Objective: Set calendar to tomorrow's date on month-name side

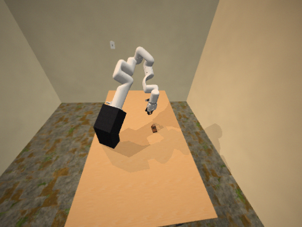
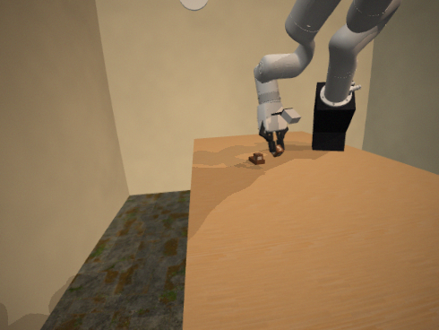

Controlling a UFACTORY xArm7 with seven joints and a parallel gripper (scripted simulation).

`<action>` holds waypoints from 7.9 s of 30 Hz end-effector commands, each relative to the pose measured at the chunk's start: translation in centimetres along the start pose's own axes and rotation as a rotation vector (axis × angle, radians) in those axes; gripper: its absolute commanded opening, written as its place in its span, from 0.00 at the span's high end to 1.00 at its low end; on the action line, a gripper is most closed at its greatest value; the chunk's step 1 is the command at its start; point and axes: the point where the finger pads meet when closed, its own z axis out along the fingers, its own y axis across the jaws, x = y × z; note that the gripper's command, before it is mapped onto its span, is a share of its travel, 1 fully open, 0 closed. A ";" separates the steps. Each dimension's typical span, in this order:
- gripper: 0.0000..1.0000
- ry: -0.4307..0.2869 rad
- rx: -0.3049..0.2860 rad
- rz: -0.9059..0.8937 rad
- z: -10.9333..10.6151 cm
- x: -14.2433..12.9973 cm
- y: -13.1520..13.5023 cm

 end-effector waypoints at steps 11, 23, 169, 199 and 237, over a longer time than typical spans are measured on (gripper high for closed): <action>0.71 0.194 -0.002 -0.003 -0.1 -0.3 0.1; 0.71 0.224 -0.013 -0.014 -0.2 -0.7 0.4; 0.71 0.743 -0.009 -0.017 6.6 -3.0 0.4; 0.71 0.743 -0.009 -0.017 7.1 -3.1 0.4; 0.71 0.743 -0.009 -0.017 7.1 -3.1 0.4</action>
